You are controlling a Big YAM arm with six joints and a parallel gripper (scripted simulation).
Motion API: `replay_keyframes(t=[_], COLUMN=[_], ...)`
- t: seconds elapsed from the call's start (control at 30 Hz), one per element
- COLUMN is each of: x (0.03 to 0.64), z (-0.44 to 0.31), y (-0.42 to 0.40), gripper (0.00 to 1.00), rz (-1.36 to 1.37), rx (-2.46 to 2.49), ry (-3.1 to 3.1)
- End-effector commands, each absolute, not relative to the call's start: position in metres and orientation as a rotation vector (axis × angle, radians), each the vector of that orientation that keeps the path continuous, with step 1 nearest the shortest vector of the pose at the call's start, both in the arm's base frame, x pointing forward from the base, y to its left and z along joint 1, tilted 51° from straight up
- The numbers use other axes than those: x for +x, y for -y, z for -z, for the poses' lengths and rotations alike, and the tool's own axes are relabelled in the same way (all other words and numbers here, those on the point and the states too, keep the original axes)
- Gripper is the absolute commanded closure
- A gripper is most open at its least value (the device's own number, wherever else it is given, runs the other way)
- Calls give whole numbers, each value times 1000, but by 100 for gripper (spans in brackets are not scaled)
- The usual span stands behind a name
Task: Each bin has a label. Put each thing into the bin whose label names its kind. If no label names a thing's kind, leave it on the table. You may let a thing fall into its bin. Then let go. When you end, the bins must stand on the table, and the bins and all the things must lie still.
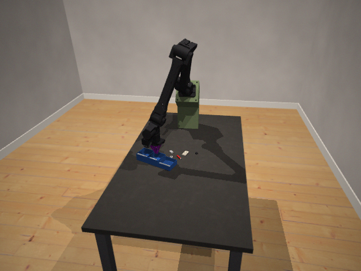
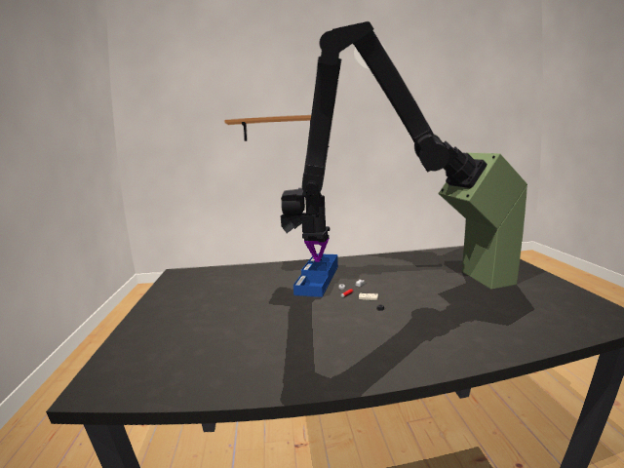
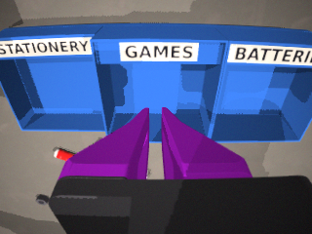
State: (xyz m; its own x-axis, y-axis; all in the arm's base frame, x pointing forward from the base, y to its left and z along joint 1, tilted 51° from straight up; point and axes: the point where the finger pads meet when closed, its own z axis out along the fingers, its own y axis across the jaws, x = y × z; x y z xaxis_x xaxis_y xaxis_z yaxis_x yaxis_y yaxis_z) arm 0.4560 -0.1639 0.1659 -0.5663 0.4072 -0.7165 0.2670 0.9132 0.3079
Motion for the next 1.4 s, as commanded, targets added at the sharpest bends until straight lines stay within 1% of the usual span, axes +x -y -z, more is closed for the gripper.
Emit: replay_keyframes(t=[0.0,0.57,0.63,0.73,0.9,1.37], x=[472,500,493,495,493,493], z=[-169,-142,-137,-159,-145,-145], y=[165,164,174,174,169,170], gripper=[92,92,92,92,92,92], rz=[-207,-211,-200,-189,-200,-200], rx=[475,476,501,477,479,479], ry=[-2179,-2183,-2186,-2149,-2183,-2183])
